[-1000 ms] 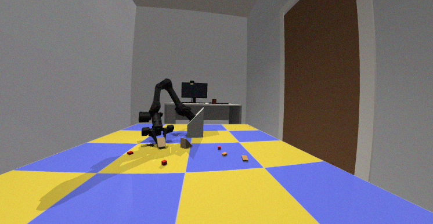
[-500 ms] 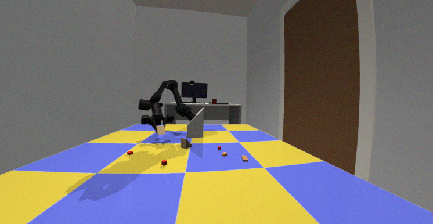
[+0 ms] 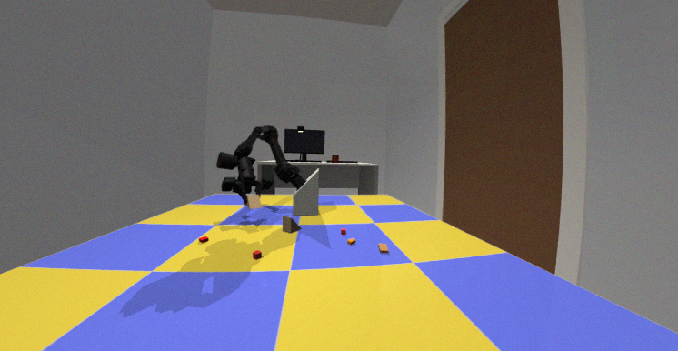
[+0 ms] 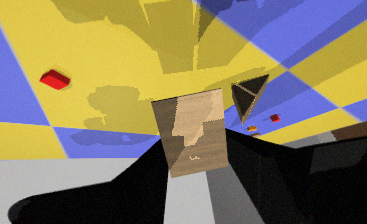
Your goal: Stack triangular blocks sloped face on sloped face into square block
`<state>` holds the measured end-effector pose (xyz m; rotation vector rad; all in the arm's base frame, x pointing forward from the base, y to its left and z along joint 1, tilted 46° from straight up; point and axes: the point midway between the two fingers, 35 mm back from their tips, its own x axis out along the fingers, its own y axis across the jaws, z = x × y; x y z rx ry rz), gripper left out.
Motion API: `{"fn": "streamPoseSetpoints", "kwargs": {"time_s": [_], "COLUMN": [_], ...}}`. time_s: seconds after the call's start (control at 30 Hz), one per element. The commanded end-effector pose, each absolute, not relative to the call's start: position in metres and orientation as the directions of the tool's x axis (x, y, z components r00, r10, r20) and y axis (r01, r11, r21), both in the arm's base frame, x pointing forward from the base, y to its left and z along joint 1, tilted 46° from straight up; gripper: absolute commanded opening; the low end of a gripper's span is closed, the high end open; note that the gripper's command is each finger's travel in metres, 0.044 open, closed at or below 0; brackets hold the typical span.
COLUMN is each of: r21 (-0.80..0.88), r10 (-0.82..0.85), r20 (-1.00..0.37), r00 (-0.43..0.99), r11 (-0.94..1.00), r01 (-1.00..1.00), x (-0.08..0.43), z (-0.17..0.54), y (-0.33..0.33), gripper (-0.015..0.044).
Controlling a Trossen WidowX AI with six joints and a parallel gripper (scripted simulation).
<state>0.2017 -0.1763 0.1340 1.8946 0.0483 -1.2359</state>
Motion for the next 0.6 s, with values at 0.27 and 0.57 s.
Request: {"fn": "streamPoseSetpoints", "kwargs": {"time_s": [0.27, 0.57], "r21": [0.530, 0.393], "r10": [-0.406, -0.433], "r20": [-0.839, -0.868], "r00": [0.361, 0.243], "r11": [-0.460, -0.300], "r01": [0.713, 0.869], "x": [0.204, 0.205], "z": [0.124, 0.120], "y": [-0.174, -0.173], "gripper": [0.0000, 0.0000]}}
